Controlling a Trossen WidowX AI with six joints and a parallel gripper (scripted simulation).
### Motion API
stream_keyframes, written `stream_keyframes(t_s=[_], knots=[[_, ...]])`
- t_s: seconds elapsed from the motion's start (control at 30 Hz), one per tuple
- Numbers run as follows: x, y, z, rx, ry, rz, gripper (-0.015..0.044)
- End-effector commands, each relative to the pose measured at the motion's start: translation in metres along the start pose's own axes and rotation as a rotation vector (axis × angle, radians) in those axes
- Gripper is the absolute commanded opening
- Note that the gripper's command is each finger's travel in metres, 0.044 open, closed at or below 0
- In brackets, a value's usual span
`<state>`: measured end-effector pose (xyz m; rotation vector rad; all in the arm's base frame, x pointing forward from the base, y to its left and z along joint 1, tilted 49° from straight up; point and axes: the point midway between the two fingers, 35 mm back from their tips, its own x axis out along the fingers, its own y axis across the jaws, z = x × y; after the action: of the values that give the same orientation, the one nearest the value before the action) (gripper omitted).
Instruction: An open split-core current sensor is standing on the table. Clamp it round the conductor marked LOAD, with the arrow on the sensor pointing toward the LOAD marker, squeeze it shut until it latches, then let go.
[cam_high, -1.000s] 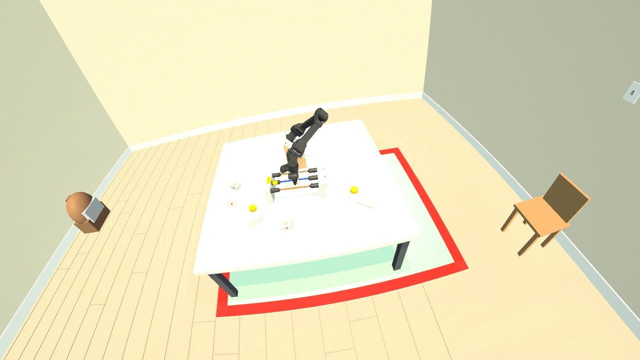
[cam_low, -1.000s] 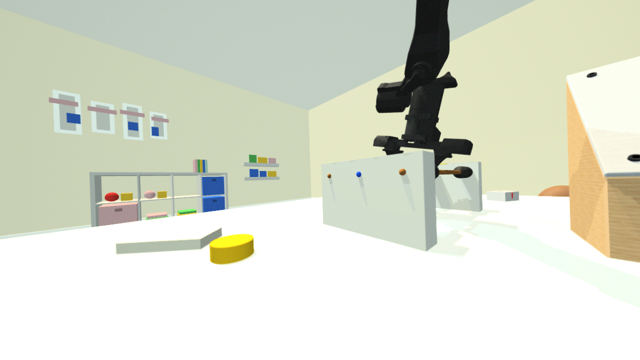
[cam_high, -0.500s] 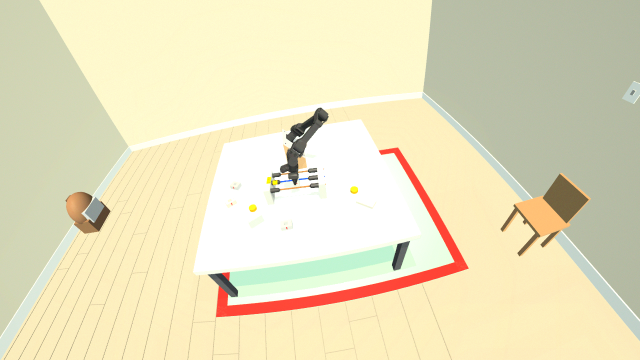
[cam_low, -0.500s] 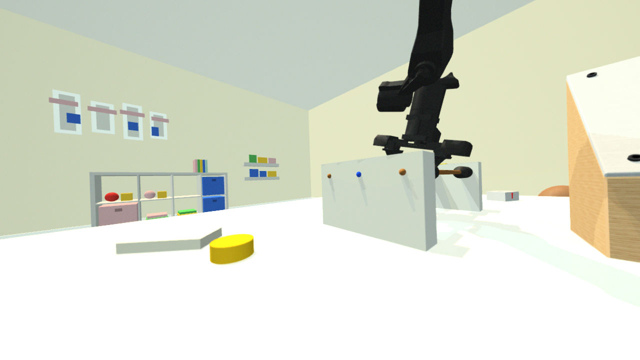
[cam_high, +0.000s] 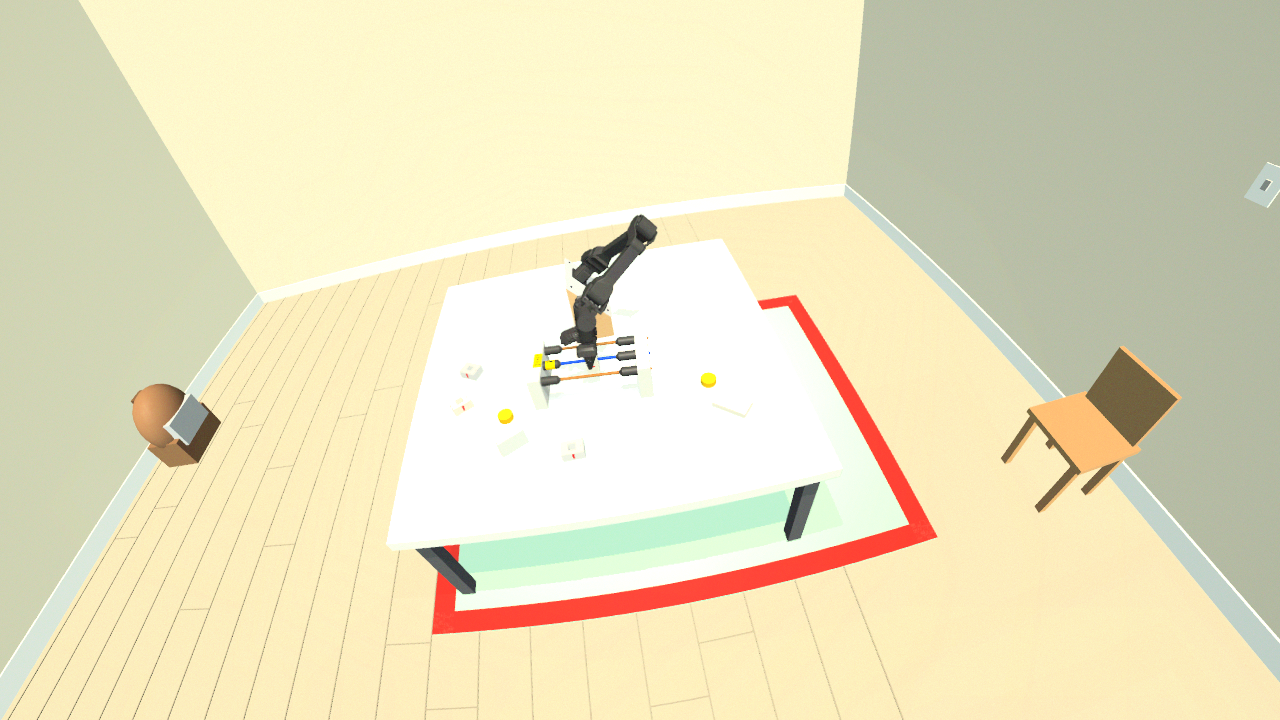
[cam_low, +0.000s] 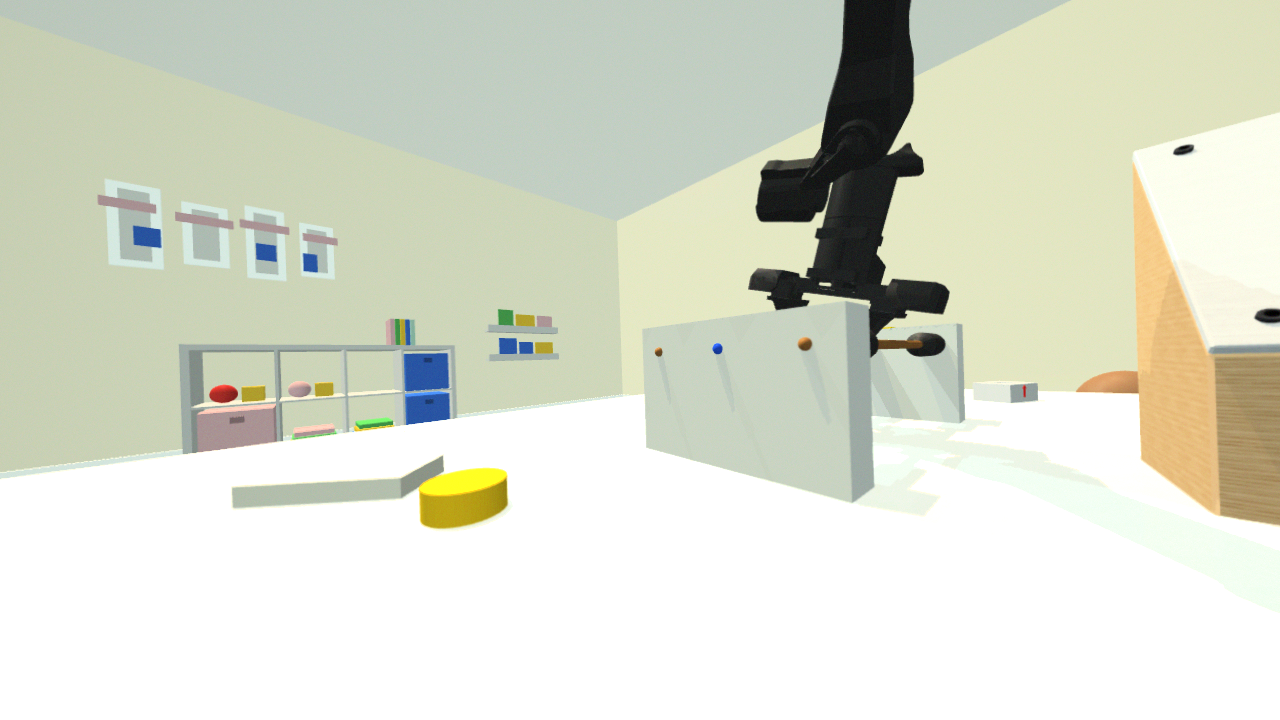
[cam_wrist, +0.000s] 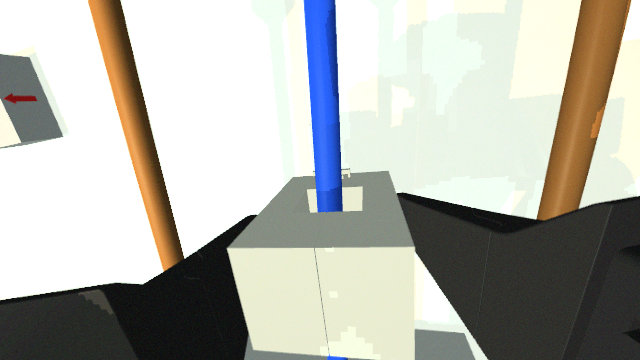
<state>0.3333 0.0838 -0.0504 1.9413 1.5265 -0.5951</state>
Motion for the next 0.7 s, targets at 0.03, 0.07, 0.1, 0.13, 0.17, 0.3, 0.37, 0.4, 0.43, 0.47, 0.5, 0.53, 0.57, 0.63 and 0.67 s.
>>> stream_keyframes(t_s=[0.03, 0.07, 0.1, 0.13, 0.17, 0.3, 0.37, 0.4, 0.43, 0.47, 0.5, 0.53, 0.57, 0.63, 0.67], knots=[[0.0003, -0.0018, 0.0002, 0.006, -0.003, 0.001, 0.0000], [0.0010, -0.0019, 0.0001, 0.006, -0.003, 0.001, 0.0000], [0.0019, -0.0021, 0.0001, 0.005, -0.003, 0.001, 0.0000], [0.0031, -0.0023, 0.0000, 0.005, -0.002, 0.000, 0.0000], [0.0044, -0.0025, -0.0001, 0.005, -0.002, 0.000, 0.0000], [0.0006, 0.0008, -0.0003, -0.002, -0.001, 0.006, 0.0105], [0.0006, 0.0008, -0.0003, -0.002, -0.001, 0.006, 0.0157], [0.0006, 0.0008, -0.0003, -0.002, -0.001, 0.006, 0.0184], [0.0006, 0.0008, -0.0003, -0.002, -0.001, 0.006, 0.0210], [0.0006, 0.0008, -0.0003, -0.002, -0.001, 0.006, 0.0236], [0.0006, 0.0008, -0.0003, -0.002, -0.001, 0.006, 0.0263], [0.0006, 0.0008, -0.0003, -0.002, -0.001, 0.006, 0.0263], [0.0006, 0.0008, -0.0003, -0.002, -0.001, 0.006, 0.0263], [0.0006, 0.0008, -0.0003, -0.002, -0.001, 0.006, 0.0263], [0.0006, 0.0008, -0.0003, -0.002, -0.001, 0.006, 0.0263]])
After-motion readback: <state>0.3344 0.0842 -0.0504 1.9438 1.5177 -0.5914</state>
